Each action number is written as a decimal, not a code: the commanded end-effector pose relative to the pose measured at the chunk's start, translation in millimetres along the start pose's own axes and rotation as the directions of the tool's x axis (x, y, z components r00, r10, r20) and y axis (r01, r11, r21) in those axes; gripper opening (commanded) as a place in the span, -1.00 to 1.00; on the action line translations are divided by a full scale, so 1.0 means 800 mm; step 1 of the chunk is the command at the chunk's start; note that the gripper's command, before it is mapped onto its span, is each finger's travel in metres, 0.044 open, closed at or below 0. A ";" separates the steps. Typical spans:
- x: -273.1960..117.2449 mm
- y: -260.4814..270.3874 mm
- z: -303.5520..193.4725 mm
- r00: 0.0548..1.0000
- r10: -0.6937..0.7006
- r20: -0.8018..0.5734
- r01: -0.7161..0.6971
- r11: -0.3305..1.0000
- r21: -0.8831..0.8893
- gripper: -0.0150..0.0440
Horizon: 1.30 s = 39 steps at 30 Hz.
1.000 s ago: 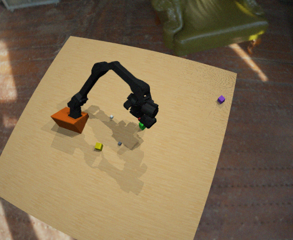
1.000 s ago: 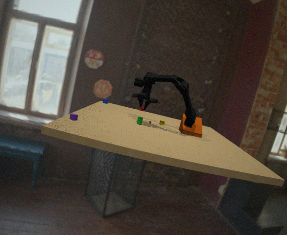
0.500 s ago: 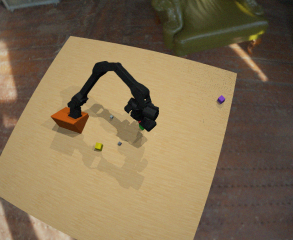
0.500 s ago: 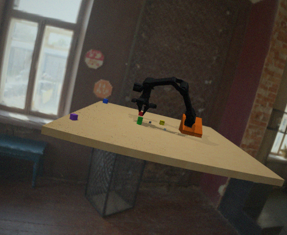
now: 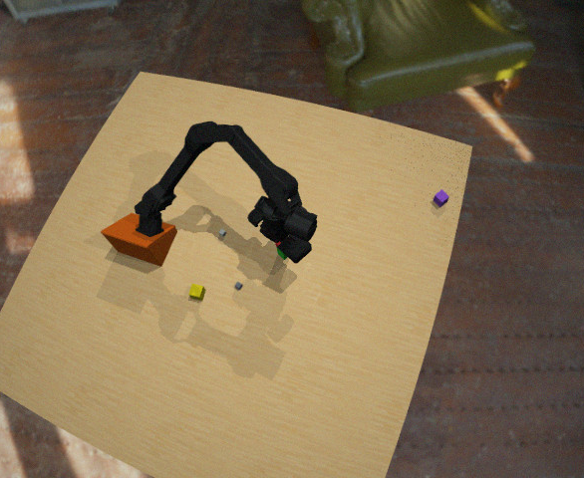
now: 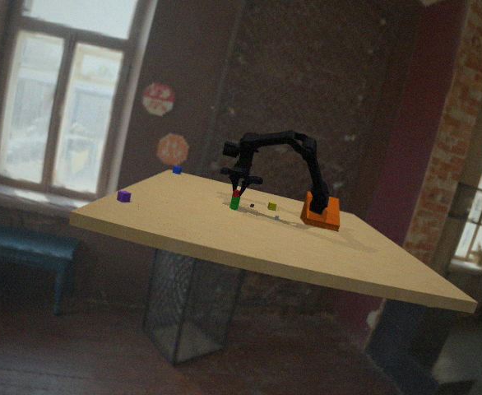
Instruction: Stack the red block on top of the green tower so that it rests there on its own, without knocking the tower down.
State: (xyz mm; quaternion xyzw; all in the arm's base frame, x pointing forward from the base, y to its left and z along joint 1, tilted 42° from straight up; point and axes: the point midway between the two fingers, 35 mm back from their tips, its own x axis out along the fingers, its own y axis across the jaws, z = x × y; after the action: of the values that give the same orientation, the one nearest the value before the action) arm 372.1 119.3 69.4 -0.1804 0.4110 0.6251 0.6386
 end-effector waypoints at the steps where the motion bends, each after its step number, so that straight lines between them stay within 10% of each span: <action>1: 0.001 0.000 0.001 1.000 0.001 0.005 -0.001 1.000 0.002 -0.49; 19: -0.004 0.000 0.001 1.000 0.001 0.005 -0.001 1.000 0.002 -0.49; 35: 0.001 0.000 0.000 1.000 0.000 0.000 0.000 1.000 0.000 0.93; 39: 0.001 0.000 0.000 1.000 0.000 0.000 0.000 1.000 0.000 1.00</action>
State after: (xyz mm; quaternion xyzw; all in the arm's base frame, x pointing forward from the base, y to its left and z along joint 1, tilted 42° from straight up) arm 372.2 119.3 69.2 -0.1797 0.4114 0.6246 0.6390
